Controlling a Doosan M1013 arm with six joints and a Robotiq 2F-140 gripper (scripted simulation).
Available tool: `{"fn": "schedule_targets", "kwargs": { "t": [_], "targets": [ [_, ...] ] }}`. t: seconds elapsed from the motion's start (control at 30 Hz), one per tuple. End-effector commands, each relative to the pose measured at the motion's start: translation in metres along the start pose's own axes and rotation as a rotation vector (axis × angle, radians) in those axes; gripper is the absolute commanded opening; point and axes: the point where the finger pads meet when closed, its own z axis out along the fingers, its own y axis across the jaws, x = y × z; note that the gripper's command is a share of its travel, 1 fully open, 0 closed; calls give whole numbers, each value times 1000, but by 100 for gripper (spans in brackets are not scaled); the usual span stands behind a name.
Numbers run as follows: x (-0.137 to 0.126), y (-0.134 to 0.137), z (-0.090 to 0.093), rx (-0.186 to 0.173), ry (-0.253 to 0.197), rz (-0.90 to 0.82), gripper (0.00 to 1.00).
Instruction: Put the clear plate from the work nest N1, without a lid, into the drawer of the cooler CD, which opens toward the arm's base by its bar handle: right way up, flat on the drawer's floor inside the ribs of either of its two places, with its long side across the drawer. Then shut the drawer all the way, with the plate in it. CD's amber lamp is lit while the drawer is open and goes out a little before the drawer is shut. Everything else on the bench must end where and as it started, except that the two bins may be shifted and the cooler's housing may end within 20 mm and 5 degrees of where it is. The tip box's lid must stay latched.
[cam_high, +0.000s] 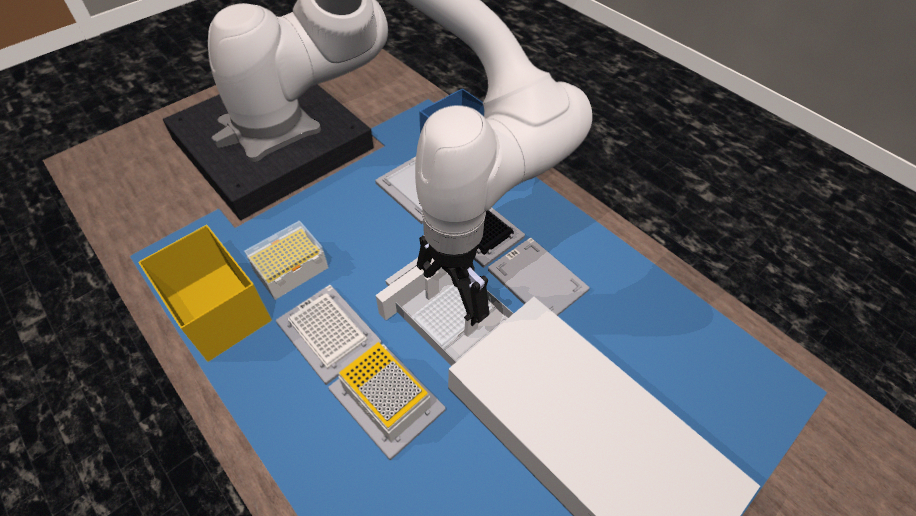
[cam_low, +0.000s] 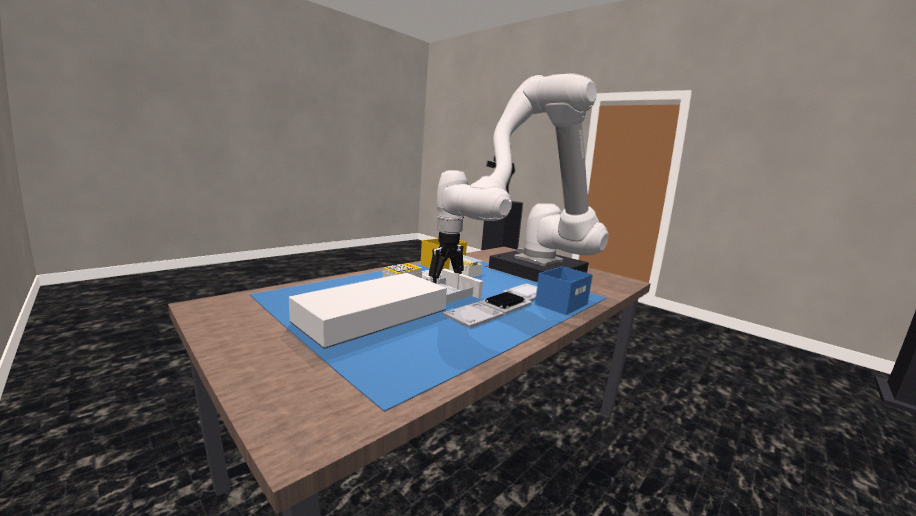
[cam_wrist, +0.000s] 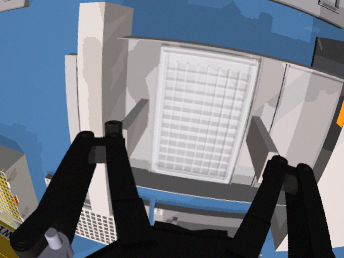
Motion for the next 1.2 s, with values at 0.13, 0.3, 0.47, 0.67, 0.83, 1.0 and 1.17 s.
{"fn": "schedule_targets", "kwargs": {
  "t": [0.13, 0.3, 0.47, 0.67, 0.83, 1.0, 1.17],
  "targets": [
    [0, 0, -3, 0, 0, 0, 66],
    [0, 0, -9, 0, 0, 0, 66],
    [0, 0, -13, 0, 0, 0, 66],
    [0, 0, -21, 0, 0, 0, 66],
    [0, 0, -28, 0, 0, 0, 66],
    [0, 0, -33, 0, 0, 0, 66],
    [0, 0, -39, 0, 0, 0, 66]
  ]
}}
